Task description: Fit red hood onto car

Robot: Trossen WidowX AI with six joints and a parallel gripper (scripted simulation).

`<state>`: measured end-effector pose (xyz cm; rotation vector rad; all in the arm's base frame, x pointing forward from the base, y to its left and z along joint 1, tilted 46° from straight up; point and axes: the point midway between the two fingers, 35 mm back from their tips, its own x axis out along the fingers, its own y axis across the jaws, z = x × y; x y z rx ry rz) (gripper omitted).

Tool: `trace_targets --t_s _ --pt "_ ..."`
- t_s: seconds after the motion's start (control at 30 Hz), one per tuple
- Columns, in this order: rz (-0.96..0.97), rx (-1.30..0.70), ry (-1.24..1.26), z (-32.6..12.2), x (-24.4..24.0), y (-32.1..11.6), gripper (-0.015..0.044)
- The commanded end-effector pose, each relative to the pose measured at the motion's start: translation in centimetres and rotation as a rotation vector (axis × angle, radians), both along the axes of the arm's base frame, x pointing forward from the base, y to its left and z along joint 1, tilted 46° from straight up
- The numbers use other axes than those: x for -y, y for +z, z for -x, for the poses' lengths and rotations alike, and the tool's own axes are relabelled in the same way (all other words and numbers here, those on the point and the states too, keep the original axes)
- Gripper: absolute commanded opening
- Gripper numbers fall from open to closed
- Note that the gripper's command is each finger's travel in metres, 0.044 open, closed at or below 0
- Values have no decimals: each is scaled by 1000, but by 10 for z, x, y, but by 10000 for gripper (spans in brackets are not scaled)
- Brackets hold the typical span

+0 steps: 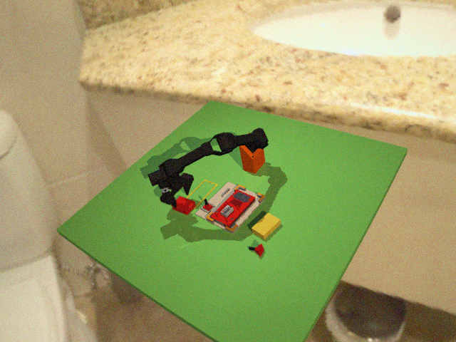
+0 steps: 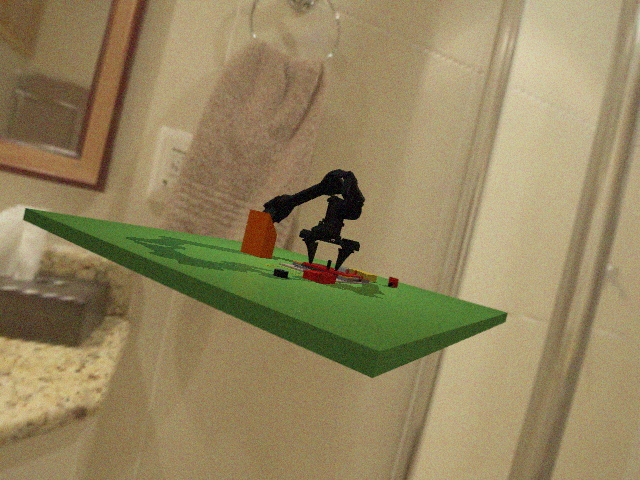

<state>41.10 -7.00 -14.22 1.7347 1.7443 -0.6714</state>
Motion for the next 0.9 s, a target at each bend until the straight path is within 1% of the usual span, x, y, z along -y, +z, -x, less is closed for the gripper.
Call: trace_targets --t_s 0.0,0.87 --pt "-8 -7 1 2 -6 -4 440" --pt "-9 -7 1 2 -14 -12 440"
